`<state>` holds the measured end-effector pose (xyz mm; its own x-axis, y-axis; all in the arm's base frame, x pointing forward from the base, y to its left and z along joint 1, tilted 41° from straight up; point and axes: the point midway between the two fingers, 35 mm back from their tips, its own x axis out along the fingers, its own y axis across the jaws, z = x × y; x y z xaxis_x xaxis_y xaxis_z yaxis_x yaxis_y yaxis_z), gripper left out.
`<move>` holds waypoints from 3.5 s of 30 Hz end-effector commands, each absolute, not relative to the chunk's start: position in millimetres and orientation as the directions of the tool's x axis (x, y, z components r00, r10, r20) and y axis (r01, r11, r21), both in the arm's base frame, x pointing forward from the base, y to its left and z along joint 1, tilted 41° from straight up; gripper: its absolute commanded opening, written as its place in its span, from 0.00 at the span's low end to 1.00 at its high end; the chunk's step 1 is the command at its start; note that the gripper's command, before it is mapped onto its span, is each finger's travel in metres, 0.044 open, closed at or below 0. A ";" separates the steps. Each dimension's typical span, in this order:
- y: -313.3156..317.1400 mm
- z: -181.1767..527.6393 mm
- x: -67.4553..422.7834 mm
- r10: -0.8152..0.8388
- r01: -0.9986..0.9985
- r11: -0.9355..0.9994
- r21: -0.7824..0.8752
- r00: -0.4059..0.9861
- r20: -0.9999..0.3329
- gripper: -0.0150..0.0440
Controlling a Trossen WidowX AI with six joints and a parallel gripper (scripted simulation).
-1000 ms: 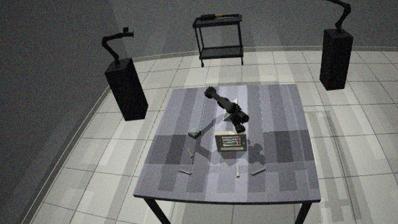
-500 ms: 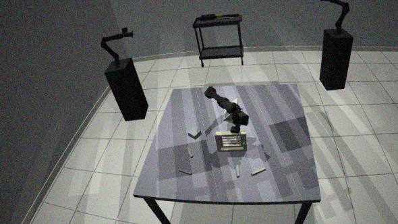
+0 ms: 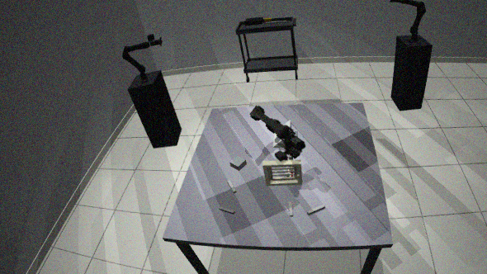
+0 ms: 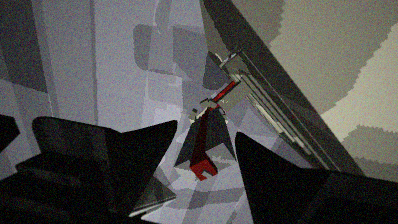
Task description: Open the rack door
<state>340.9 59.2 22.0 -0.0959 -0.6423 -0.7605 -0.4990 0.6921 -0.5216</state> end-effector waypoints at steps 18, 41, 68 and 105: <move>58.7 22.2 341.4 -0.645 0.480 0.638 -0.602 -0.093 -0.759 0.74; 58.7 22.1 341.4 -0.645 0.993 -0.115 -0.025 -0.093 -0.758 0.74; 58.7 22.1 341.3 -0.645 0.953 -0.279 0.120 -0.094 -0.758 0.56; 57.4 24.2 334.2 -0.645 0.990 -0.141 -0.002 -0.094 -0.758 0.28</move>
